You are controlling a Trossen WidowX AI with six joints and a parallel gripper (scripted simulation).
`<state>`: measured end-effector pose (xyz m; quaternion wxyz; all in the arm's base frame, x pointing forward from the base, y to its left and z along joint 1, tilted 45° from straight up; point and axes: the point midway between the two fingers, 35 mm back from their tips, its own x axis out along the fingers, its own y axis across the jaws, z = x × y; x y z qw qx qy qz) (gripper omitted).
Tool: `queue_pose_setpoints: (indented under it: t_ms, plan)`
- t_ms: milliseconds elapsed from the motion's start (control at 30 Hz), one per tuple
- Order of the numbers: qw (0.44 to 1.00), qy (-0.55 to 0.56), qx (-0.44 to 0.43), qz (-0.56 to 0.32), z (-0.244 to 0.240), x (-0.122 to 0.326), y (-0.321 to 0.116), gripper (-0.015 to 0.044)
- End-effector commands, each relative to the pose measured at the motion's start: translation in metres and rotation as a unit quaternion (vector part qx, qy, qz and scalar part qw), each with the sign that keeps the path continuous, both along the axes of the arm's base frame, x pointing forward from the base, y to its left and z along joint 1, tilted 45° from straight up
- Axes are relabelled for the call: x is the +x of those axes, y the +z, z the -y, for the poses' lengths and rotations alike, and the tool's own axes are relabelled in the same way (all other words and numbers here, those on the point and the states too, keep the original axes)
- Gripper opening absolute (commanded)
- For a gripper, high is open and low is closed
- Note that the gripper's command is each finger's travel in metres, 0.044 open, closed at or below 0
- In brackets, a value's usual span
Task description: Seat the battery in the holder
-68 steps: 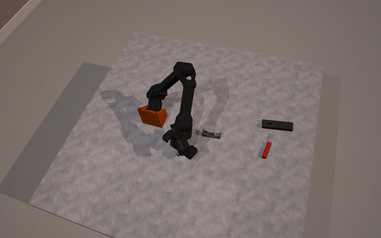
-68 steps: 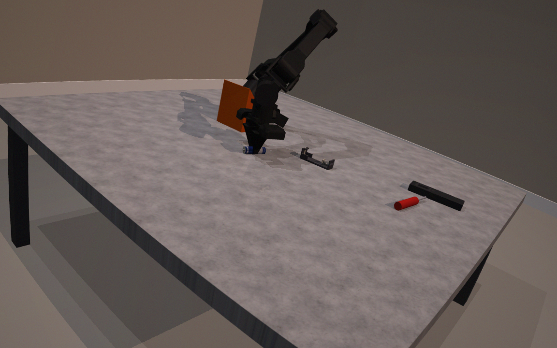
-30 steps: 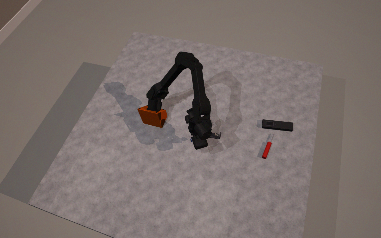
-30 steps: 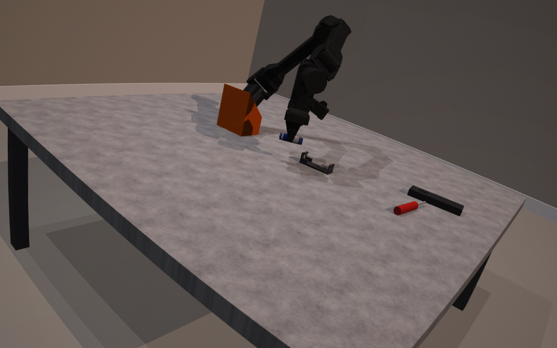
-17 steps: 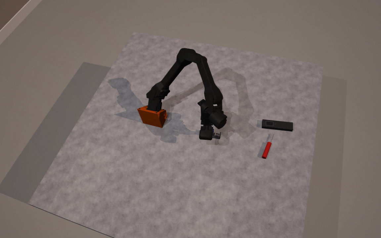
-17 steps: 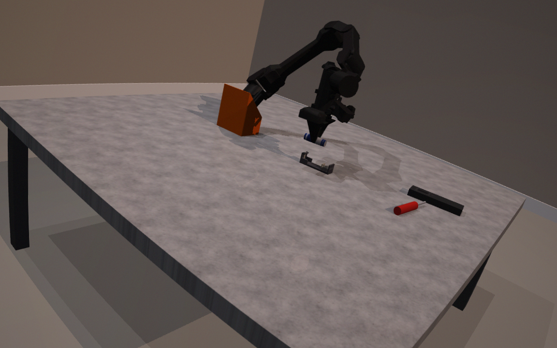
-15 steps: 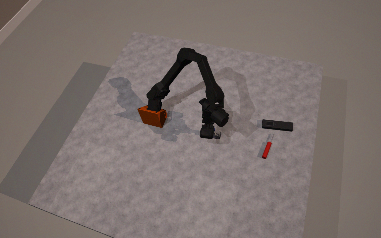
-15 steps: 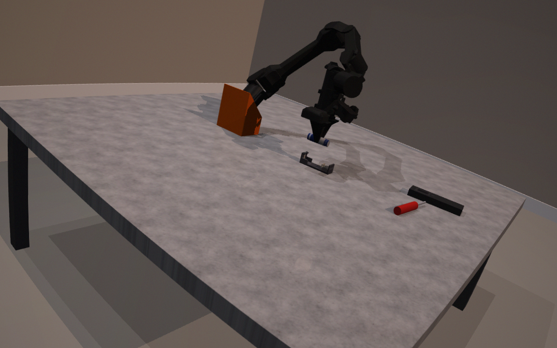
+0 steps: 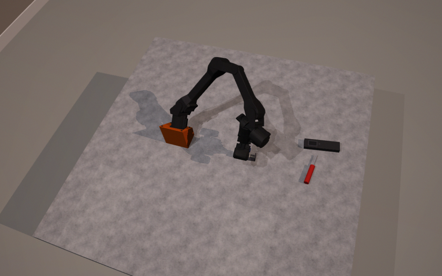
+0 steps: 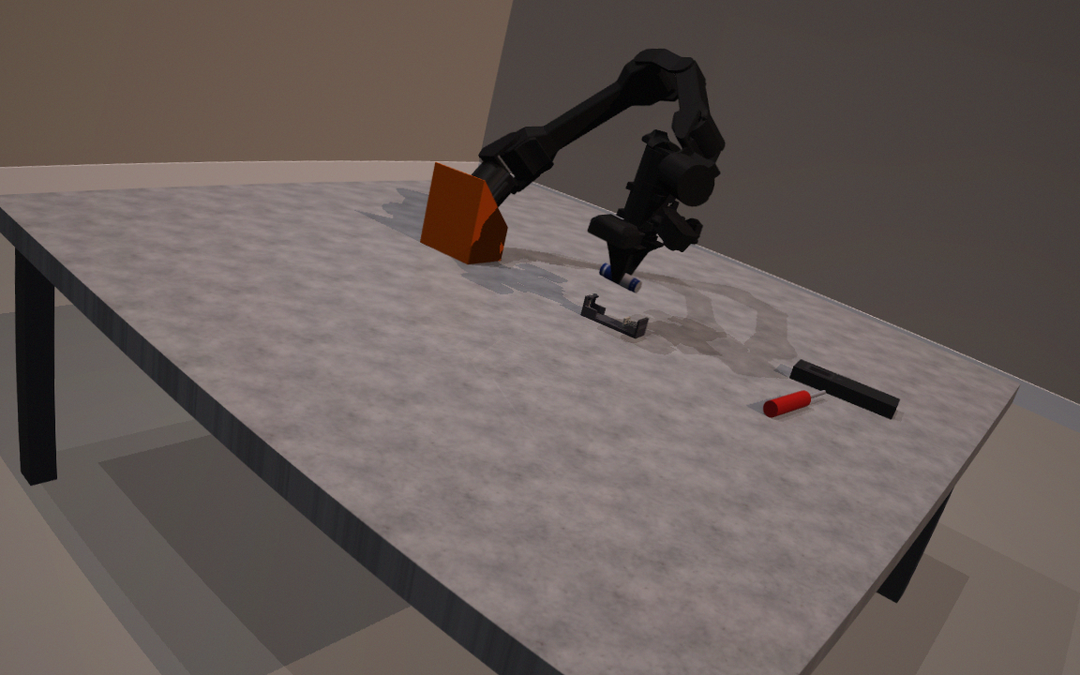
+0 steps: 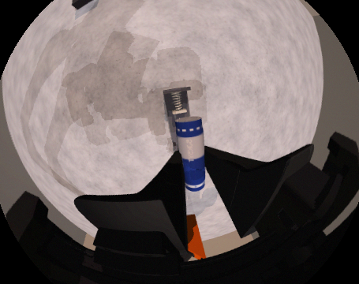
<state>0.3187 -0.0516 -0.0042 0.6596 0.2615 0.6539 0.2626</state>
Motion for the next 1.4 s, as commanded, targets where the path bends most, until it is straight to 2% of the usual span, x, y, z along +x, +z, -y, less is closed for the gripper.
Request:
queue_pose_setpoints:
  t_ms: [0,1367]
  plan:
    - [0.999,0.033,-0.001,-0.030,-0.010,0.000,-0.010,0.0060]
    - [0.983,0.131,-0.001,-0.124,-0.027,0.007,-0.027,0.0060]
